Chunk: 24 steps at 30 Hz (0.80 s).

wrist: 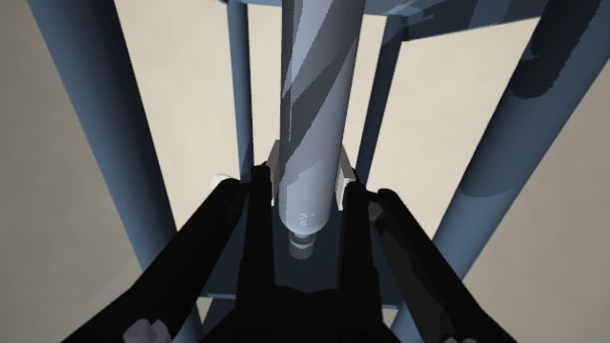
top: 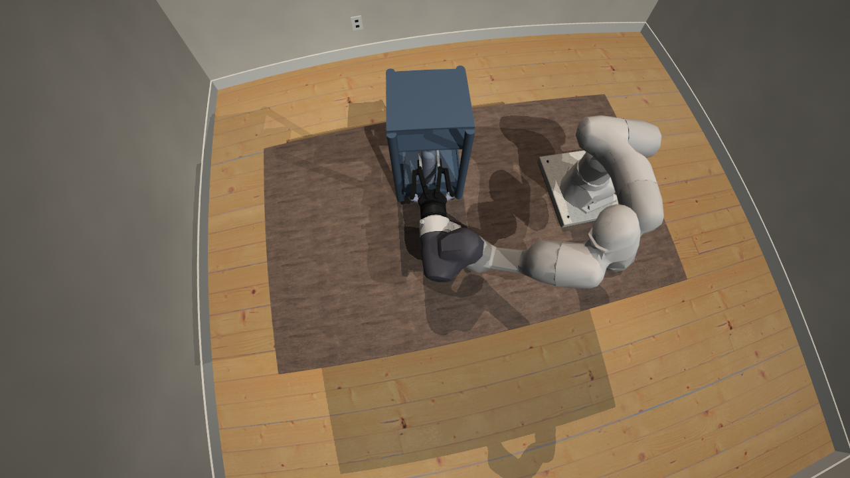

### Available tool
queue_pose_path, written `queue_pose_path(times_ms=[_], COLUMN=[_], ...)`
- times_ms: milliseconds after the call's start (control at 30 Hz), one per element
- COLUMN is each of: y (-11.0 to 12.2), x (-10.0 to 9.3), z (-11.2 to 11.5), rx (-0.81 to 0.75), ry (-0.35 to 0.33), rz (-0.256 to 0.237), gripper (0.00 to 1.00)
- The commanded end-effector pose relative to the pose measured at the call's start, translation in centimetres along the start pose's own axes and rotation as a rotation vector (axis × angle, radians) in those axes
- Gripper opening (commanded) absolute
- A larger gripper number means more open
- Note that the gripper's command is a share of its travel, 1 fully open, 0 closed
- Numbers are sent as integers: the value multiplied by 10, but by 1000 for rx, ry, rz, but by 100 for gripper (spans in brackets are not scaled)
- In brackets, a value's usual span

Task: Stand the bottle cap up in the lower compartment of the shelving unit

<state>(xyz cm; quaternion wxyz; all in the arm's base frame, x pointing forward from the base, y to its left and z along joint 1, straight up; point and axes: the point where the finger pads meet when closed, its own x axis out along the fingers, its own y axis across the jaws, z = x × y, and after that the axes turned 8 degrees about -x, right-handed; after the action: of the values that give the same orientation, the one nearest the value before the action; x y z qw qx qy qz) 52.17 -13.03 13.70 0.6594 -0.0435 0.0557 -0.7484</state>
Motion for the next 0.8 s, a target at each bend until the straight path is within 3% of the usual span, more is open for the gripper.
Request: queue_pose_path(times_ms=[0,367,767], y=[0,2,2], x=[3,3,3], z=[0,-16,-16], rx=[6,6,6], ry=[-3,-3,-3], rz=[-4,-4,-4], gripper=[0,0,0])
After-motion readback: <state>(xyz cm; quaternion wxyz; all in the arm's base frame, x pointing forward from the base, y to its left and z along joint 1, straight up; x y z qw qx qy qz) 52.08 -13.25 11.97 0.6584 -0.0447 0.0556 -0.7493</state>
